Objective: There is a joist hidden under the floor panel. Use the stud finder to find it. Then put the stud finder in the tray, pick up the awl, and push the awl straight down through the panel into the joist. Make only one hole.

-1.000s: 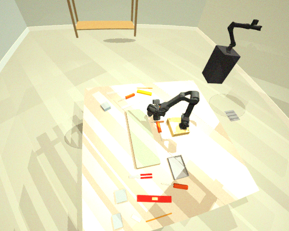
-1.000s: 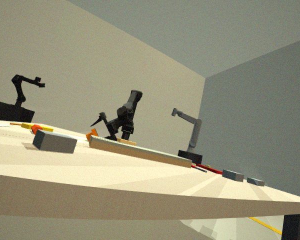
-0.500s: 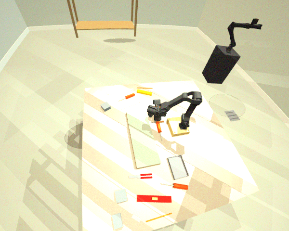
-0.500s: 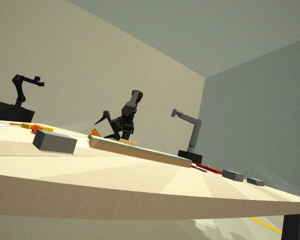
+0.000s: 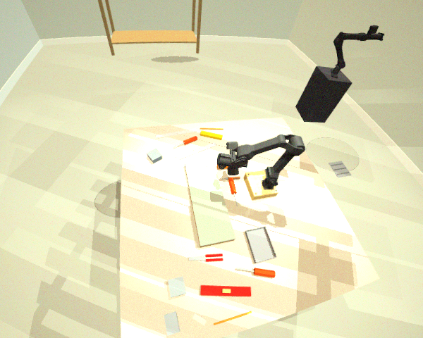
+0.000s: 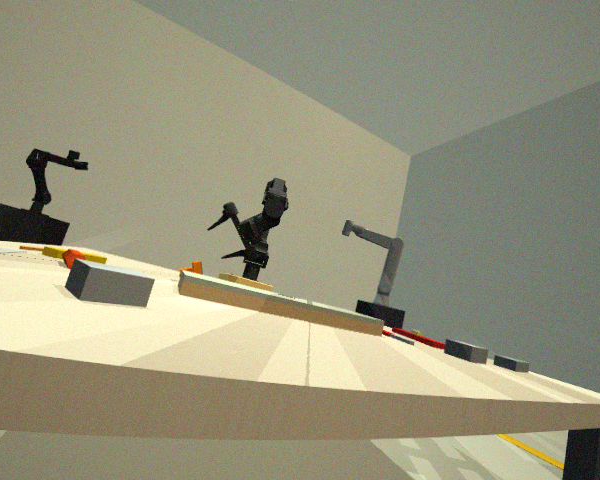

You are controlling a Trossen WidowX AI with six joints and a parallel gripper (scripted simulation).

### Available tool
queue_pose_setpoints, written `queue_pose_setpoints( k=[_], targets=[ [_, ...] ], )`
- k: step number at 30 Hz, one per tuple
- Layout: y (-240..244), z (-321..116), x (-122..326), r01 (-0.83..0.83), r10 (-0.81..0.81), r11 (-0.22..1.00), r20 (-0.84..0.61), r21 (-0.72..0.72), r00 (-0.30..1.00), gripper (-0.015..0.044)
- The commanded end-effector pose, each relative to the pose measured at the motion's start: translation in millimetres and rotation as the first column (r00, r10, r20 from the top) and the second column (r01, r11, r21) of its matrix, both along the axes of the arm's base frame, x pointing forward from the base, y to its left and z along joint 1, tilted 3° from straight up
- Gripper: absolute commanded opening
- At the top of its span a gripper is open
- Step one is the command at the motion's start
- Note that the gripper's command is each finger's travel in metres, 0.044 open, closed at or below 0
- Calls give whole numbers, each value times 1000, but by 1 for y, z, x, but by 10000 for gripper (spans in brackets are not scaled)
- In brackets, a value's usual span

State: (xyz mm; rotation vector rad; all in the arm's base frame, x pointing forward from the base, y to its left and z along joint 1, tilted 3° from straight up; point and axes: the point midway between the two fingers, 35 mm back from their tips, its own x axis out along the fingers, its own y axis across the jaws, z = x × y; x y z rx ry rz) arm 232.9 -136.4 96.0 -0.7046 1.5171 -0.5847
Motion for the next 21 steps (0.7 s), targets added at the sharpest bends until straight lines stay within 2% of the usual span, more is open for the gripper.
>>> queue_pose_setpoints(
  k=[1,16,18,21],
  targets=[
    [-1,-3,-2,-2,2,1000,-16,2,1000,440],
    [-1,-3,-2,-2,2,1000,-16,2,1000,440],
    [-3,-5,-2,-29,31,999,-66,32,997,440],
    [-13,-14,-1,-140,181,974,-241,178,954,440]
  ],
)
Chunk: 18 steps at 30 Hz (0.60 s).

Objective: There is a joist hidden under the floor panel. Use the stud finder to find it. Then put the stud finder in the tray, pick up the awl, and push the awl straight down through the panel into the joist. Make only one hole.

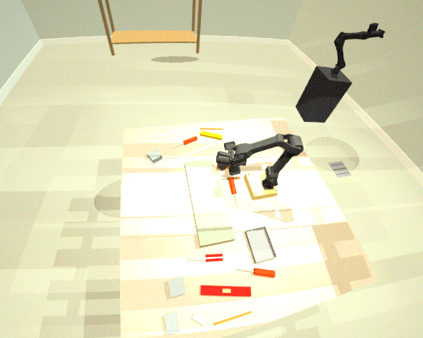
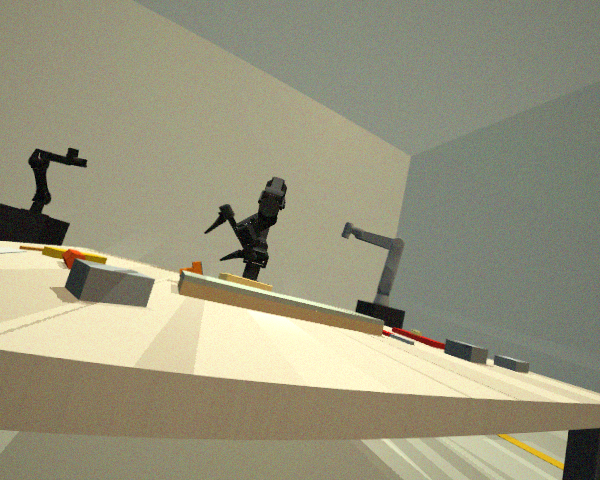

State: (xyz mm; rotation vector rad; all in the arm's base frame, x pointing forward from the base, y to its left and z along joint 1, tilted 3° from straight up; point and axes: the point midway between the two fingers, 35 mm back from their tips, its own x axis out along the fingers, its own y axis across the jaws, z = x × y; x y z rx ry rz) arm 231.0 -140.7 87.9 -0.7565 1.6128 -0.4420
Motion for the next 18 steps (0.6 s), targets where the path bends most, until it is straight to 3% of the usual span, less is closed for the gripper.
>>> queue_pose_setpoints(
  k=[1,4,8,13,18],
  targets=[
    [-12,-9,1,-124,152,980,-181,159,972,440],
    [-23,-17,1,-242,343,910,-282,336,896,440],
    [-37,-26,2,-385,605,734,-282,559,744,440],
    [-57,-34,1,-548,862,408,-111,730,494,440],
    [-75,-37,1,-652,950,152,72,743,304,440]
  ],
)
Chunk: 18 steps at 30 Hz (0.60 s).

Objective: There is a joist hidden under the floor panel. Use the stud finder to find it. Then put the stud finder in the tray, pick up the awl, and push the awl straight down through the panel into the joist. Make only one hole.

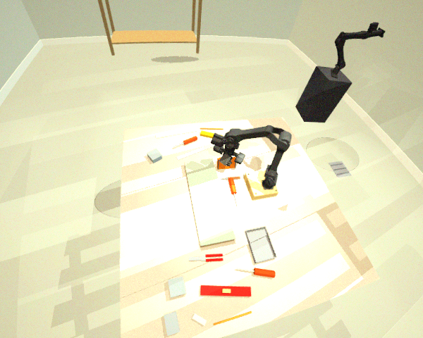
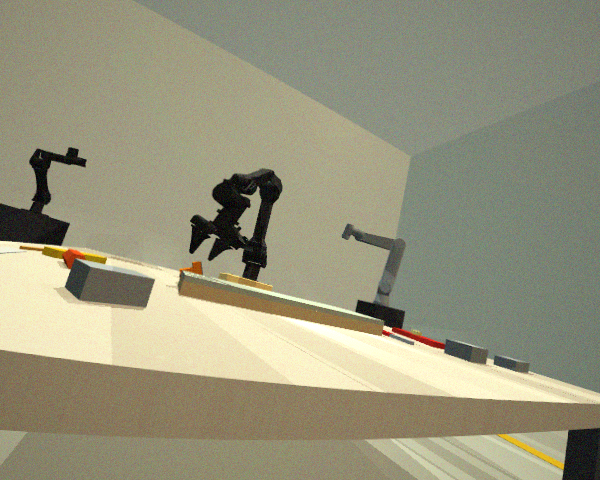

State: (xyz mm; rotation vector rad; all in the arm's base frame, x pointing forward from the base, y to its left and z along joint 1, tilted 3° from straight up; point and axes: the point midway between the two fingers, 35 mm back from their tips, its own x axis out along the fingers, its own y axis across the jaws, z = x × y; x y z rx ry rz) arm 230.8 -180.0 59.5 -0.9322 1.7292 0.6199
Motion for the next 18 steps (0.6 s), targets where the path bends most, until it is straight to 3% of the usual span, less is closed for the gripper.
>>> queue_pose_setpoints(
  k=[1,4,18],
  targets=[
    [-38,-9,0,-519,499,769,155,374,852,440],
    [-43,-9,0,-610,580,693,206,385,788,440],
    [-44,-9,0,-614,583,689,209,385,785,440]
  ],
)
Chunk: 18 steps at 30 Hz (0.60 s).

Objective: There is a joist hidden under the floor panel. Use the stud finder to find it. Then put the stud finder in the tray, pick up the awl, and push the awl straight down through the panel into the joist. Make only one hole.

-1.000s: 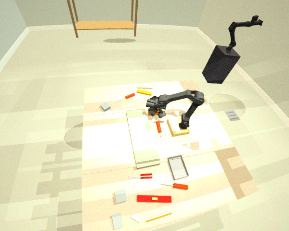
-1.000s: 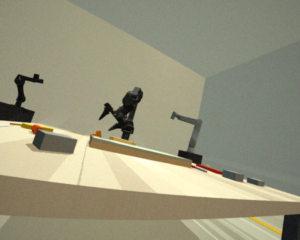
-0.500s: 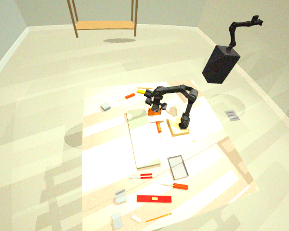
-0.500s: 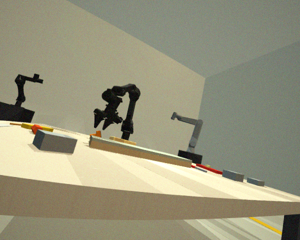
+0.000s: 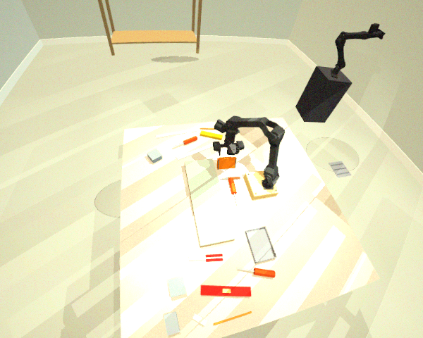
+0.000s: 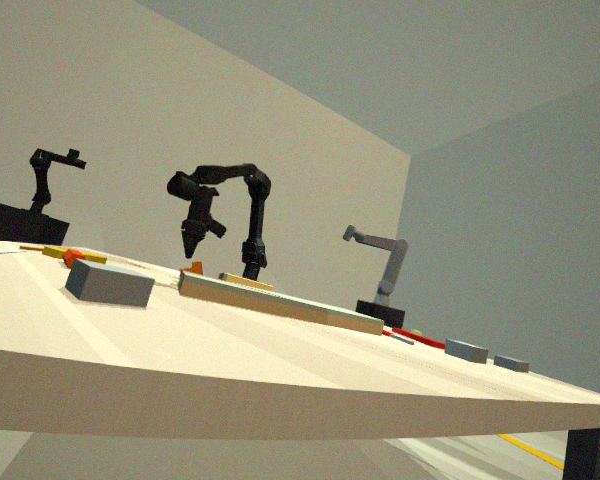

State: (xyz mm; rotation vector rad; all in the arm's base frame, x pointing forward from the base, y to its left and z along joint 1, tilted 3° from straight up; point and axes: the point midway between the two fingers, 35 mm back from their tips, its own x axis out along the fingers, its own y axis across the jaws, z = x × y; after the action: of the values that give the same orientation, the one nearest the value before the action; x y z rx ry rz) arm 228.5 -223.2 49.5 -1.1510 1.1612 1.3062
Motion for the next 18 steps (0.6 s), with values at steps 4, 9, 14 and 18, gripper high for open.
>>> queue_pose_setpoints(
  k=[4,9,14,18],
  targets=[
    [0,1,2,-41,41,999,21,23,999,440],
    [-1,-3,2,-41,41,999,21,23,999,440],
    [-1,-12,3,-41,41,999,21,23,999,440],
    [-1,-18,3,-41,41,999,21,23,999,440]
  ],
)
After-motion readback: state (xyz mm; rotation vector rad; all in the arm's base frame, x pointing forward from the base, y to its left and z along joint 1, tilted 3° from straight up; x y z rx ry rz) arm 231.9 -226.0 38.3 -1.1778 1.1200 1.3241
